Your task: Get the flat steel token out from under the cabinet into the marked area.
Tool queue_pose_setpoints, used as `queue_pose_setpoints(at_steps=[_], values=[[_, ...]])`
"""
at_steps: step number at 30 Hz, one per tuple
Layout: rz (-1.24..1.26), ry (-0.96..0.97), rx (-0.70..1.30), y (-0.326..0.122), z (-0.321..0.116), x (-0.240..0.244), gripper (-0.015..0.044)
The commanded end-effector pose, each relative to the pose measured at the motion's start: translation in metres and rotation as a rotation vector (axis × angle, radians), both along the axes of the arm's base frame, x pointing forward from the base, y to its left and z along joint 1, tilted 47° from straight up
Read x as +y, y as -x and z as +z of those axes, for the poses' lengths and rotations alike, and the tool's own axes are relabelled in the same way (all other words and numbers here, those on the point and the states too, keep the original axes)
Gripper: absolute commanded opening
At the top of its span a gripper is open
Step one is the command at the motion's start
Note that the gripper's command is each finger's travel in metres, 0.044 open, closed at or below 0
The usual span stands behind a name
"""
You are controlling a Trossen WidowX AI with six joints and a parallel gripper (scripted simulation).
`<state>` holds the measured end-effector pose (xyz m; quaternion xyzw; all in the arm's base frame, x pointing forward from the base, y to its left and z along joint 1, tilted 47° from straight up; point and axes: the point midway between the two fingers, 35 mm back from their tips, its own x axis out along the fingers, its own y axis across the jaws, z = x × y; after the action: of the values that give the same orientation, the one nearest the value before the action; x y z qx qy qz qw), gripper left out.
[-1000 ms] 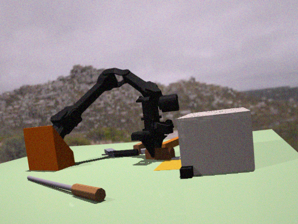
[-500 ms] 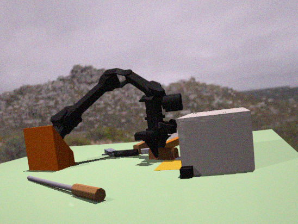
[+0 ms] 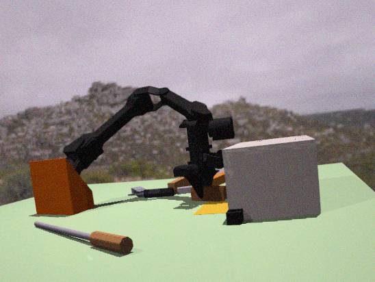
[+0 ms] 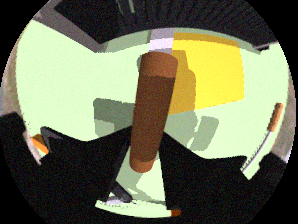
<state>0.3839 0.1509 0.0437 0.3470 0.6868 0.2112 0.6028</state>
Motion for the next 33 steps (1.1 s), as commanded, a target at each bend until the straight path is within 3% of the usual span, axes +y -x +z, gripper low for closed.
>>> queue_pose_setpoints(at_steps=[1, 33], values=[[0.003, -0.002, -0.006, -0.006, 0.0, 0.0, 0.0], [0.003, -0.002, -0.006, -0.008, -0.015, -0.011, 0.0]])
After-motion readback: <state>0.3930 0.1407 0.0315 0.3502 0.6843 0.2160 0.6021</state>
